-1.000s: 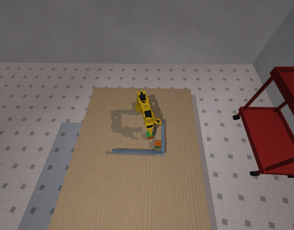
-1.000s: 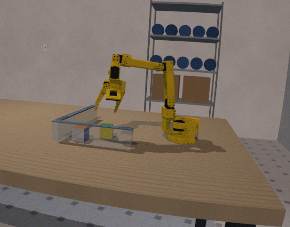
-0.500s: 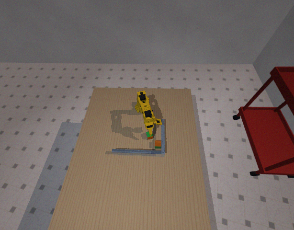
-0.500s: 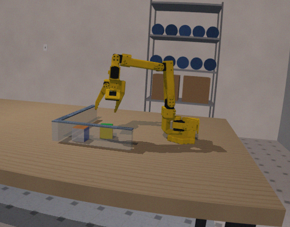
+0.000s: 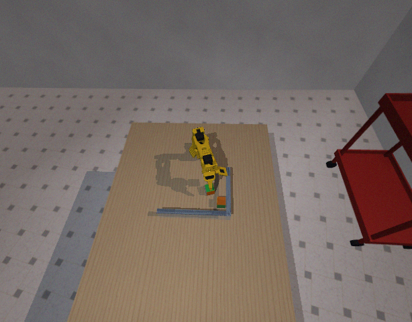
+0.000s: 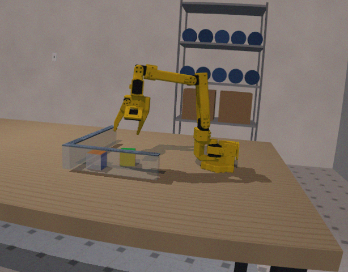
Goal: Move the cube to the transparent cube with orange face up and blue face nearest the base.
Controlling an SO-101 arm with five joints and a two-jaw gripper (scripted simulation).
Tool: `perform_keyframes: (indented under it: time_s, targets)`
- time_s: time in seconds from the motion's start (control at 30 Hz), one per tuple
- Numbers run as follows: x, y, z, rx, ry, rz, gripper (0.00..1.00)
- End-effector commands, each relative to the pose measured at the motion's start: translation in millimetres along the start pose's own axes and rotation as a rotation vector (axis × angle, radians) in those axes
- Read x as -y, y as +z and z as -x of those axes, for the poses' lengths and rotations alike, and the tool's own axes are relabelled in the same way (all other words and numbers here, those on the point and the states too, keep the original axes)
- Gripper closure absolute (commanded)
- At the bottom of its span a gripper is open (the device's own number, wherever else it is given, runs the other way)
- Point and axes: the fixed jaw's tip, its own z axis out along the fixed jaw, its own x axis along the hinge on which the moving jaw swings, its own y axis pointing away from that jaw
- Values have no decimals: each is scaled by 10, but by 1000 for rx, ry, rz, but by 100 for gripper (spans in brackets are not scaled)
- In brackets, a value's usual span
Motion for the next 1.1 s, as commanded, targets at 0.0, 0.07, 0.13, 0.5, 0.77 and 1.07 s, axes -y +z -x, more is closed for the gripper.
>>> perform_keyframes:
  time_s: [0.0,0.07,0.13,0.5,0.77,1.07]
  targets:
    - [44,-87,17,7,22,-54,65]
    - [44,-87,18,7,28,-54,65]
    - [45,-86,20,8,35,-54,65]
    - [53,-76,36,10,120,-52,65]
    - [59,-69,47,12,176,-50,65]
    - [69,-57,66,14,272,-47,65]
